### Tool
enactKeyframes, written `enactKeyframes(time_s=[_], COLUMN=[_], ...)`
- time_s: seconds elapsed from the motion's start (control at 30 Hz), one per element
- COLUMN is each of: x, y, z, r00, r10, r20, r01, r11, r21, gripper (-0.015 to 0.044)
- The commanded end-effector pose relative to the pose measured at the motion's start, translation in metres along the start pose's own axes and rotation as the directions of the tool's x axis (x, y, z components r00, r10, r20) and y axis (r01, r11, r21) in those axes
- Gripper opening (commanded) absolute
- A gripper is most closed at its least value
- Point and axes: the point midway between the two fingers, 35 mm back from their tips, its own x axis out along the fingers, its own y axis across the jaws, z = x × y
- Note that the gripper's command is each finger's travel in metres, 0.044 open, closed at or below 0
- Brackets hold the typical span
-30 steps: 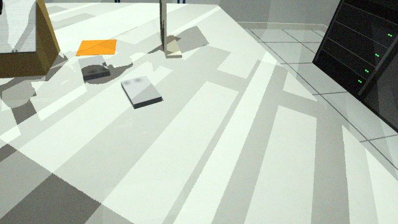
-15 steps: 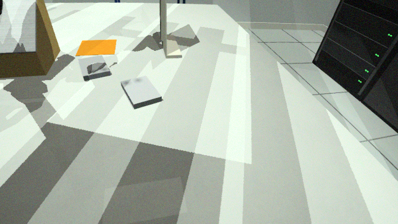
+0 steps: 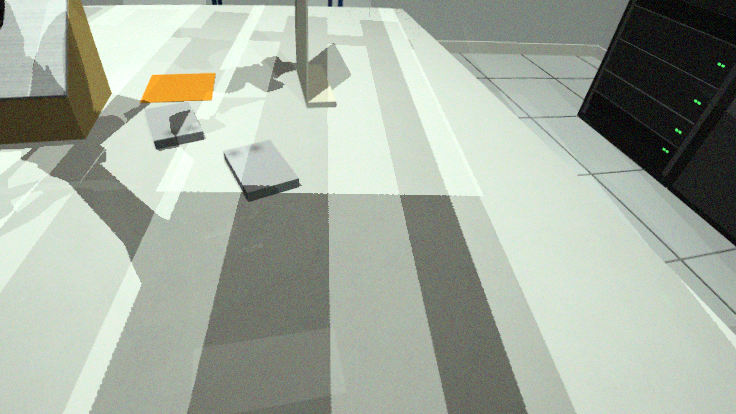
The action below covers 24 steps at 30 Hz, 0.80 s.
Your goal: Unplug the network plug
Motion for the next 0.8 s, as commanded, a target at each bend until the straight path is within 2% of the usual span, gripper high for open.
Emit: enactKeyframes(time_s=[0.0, 0.77], x=[-0.004, -0.017], y=[-0.002, -0.002], z=[-0.001, -0.005], r00=[1.0, 1.0], r10=[-0.007, -0.007], r20=[0.001, 0.0], r01=[0.007, 0.007], r11=[1.0, 1.0], r21=[0.0, 0.0], gripper=[0.0, 0.0])
